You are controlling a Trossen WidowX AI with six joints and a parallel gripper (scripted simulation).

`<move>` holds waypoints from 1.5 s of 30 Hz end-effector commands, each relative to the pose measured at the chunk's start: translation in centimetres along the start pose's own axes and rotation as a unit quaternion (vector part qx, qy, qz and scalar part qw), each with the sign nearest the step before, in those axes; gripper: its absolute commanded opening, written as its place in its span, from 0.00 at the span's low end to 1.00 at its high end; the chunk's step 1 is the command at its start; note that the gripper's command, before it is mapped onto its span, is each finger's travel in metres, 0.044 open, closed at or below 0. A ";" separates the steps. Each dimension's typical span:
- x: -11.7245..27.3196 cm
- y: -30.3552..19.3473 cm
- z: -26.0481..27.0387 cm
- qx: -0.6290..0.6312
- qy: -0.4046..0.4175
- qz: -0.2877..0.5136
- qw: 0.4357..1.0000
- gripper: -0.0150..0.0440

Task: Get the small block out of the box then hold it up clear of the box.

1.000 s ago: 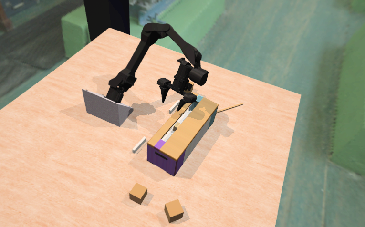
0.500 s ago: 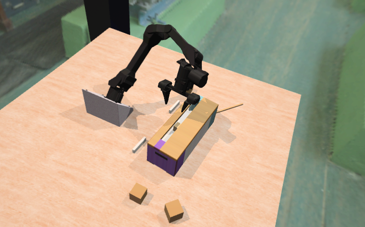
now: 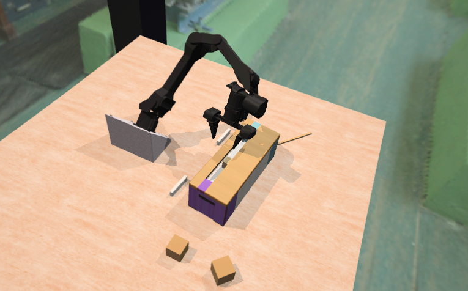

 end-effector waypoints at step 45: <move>-5.4 -2.1 0.1 0.000 0.000 -0.001 1.000 0.93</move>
Point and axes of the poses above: the point midway between the two fingers, 35 mm back from their tips, its own x axis back along the fingers, its own z axis across the jaws, y = z × x, the point moved 4 cm from there along x, back along the fingers, and after that the axes turned 4 degrees about x, right-handed, at the moved point
